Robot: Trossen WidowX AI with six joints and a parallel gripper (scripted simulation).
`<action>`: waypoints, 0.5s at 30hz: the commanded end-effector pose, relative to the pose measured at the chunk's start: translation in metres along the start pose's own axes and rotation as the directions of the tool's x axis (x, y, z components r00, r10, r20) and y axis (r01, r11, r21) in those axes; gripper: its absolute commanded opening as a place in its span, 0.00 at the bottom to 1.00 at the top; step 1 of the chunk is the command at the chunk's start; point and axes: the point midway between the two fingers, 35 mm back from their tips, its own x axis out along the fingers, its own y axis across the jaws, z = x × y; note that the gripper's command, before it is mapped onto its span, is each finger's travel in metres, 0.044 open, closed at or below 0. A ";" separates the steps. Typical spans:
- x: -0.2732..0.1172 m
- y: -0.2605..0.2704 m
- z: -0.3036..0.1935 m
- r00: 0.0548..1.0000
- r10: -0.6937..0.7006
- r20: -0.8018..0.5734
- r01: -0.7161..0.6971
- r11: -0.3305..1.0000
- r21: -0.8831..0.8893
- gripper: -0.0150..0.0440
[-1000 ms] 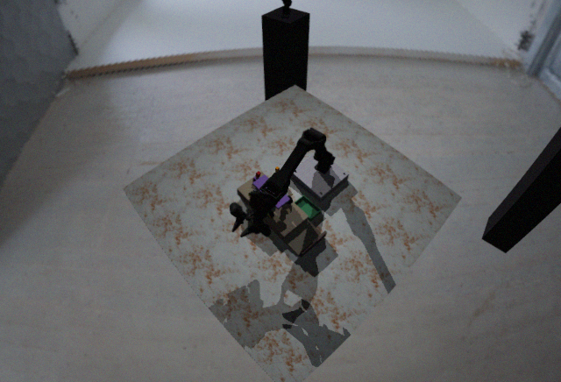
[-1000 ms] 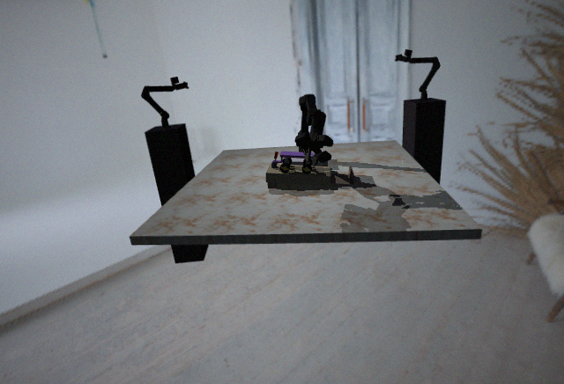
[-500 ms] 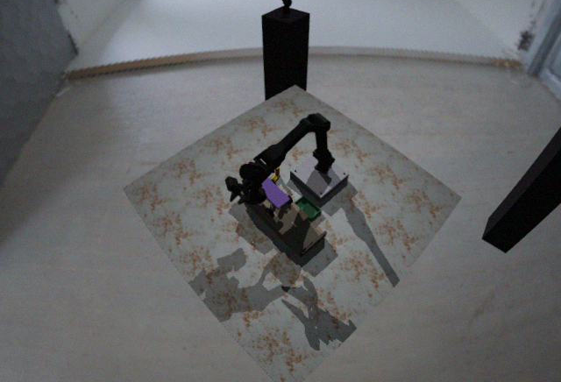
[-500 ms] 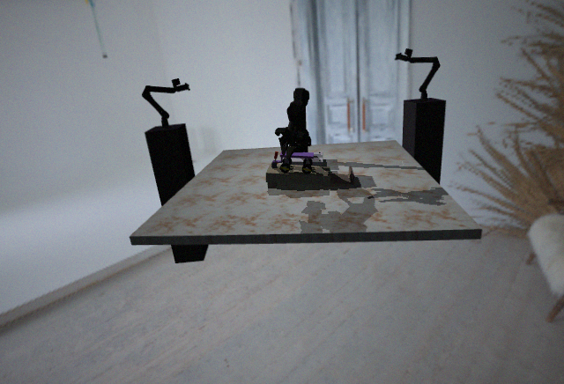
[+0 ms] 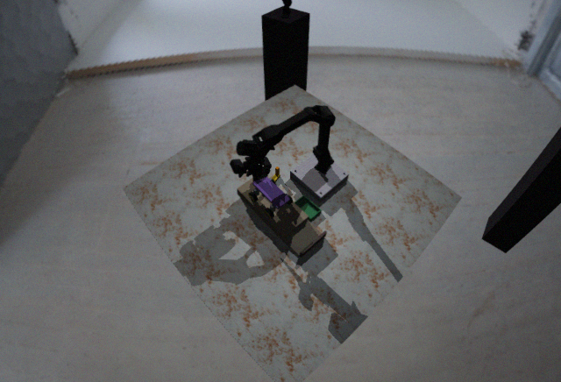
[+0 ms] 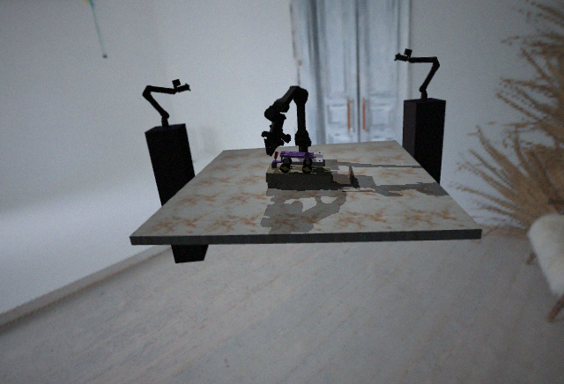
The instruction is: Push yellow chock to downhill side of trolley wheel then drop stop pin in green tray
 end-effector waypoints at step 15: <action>-0.035 0.175 -0.049 0.879 0.441 0.183 -0.314 0.822 -0.475 0.58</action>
